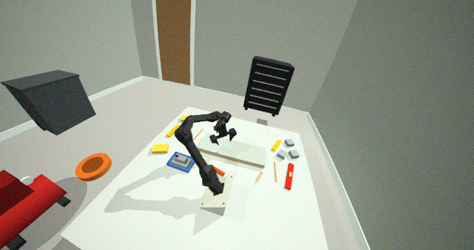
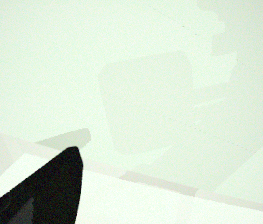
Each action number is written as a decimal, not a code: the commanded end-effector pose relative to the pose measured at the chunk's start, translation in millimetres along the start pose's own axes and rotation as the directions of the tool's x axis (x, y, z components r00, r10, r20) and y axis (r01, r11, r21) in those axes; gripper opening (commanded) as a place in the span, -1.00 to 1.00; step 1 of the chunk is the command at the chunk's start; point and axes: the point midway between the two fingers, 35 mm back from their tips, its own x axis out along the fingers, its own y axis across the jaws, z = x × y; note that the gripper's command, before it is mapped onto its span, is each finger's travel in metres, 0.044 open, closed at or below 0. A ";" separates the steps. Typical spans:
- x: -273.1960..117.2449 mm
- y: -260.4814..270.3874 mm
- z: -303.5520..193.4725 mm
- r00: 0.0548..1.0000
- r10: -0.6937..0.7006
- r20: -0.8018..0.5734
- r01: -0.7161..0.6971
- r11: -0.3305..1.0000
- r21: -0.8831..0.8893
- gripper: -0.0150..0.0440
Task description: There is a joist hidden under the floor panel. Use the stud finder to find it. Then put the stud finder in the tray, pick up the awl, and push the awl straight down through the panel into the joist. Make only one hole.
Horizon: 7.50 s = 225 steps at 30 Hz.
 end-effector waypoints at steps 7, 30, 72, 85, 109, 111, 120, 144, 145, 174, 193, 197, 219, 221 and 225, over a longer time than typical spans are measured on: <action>28.2 -119.5 -93.6 0.994 0.061 -0.094 -0.014 0.899 0.438 1.00; 87.6 -183.6 -271.6 0.967 0.252 -0.044 -0.103 0.541 0.835 1.00; 136.8 -171.7 -273.2 0.966 0.253 -0.043 -0.105 0.541 0.834 0.82; 136.8 -171.7 -273.2 0.966 0.253 -0.043 -0.105 0.541 0.834 -0.27; 26.6 -195.9 -273.5 0.967 0.251 -0.047 -0.100 0.541 0.835 -0.49; 16.5 -196.1 -273.8 0.967 0.251 -0.047 -0.100 0.541 0.835 -0.49; 12.1 -195.7 -275.4 0.972 0.220 -0.079 -0.052 0.531 0.846 -0.49; -23.3 -187.3 -288.9 0.929 -0.131 -0.345 0.369 0.299 0.880 -0.49; -24.9 -186.8 -289.4 0.924 -0.147 -0.354 0.382 0.284 0.879 -0.49; -75.3 -156.2 -302.9 0.627 -0.562 -0.539 0.492 -0.250 0.834 -0.49; -94.0 -130.4 -309.2 0.429 -0.695 -0.578 0.333 -0.473 0.816 -0.49; -93.7 -135.1 -295.6 0.435 -0.693 -0.575 0.320 -0.478 0.818 -0.49; -83.5 -143.1 -174.8 0.453 -0.678 -0.580 0.268 -0.516 0.813 -0.49; -81.8 -140.9 -163.2 0.452 -0.678 -0.579 0.267 -0.516 0.814 -0.49; -78.4 -135.7 -141.0 0.441 -0.684 -0.580 0.281 -0.509 0.814 -0.49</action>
